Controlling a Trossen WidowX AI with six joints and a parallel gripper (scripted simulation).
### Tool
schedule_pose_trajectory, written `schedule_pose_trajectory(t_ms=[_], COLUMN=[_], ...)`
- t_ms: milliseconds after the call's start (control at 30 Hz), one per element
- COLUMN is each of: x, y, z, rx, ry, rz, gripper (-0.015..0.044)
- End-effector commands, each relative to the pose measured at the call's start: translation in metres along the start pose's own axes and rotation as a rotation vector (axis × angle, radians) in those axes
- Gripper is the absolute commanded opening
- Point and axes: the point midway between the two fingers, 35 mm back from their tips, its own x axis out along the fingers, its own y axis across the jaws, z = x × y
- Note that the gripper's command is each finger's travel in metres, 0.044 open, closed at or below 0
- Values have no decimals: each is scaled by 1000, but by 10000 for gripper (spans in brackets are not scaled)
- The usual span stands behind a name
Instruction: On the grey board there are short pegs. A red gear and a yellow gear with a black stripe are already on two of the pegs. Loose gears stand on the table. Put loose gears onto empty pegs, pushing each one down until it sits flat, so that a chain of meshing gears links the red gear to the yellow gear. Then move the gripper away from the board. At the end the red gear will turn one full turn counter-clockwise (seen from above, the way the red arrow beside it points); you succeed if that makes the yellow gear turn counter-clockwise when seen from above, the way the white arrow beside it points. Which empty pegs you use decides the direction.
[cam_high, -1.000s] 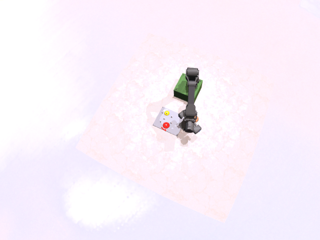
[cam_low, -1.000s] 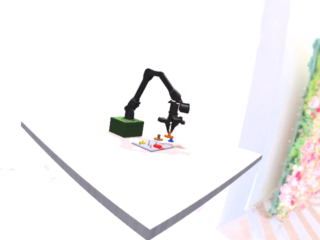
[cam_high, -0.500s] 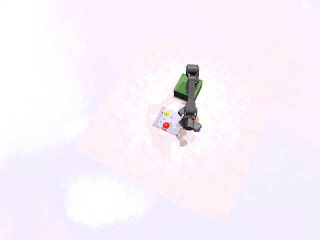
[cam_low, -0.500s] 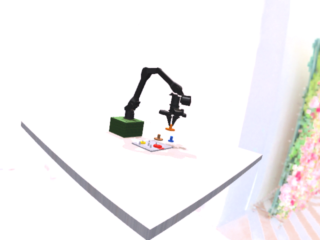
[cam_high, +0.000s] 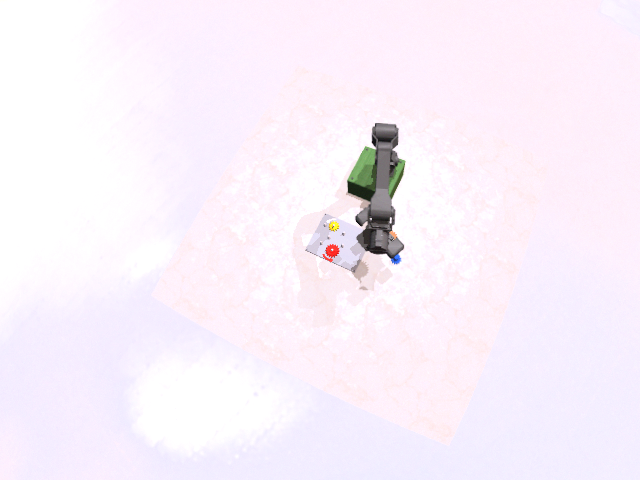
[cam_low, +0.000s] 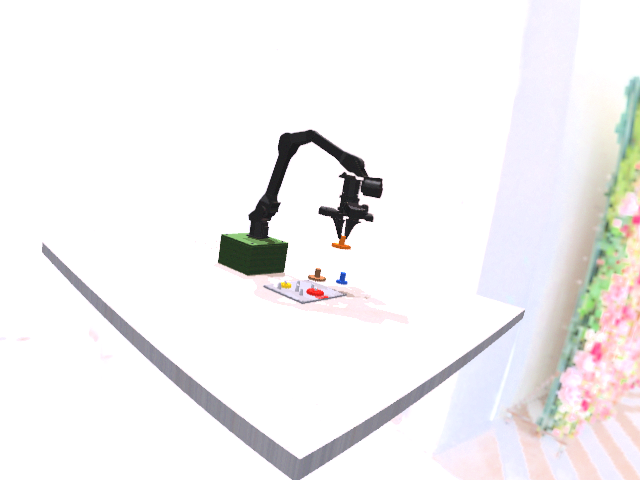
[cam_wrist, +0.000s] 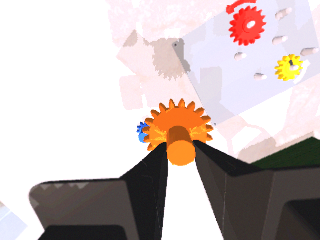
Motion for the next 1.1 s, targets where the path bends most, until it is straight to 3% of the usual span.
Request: schedule_pose_trajectory(t_ms=[0, 1067], x=[-4, 29], y=[-2, -62], z=[3, 52], rx=[-1, -1], ry=[-8, -12], rz=[4, -1], gripper=[0, 0])
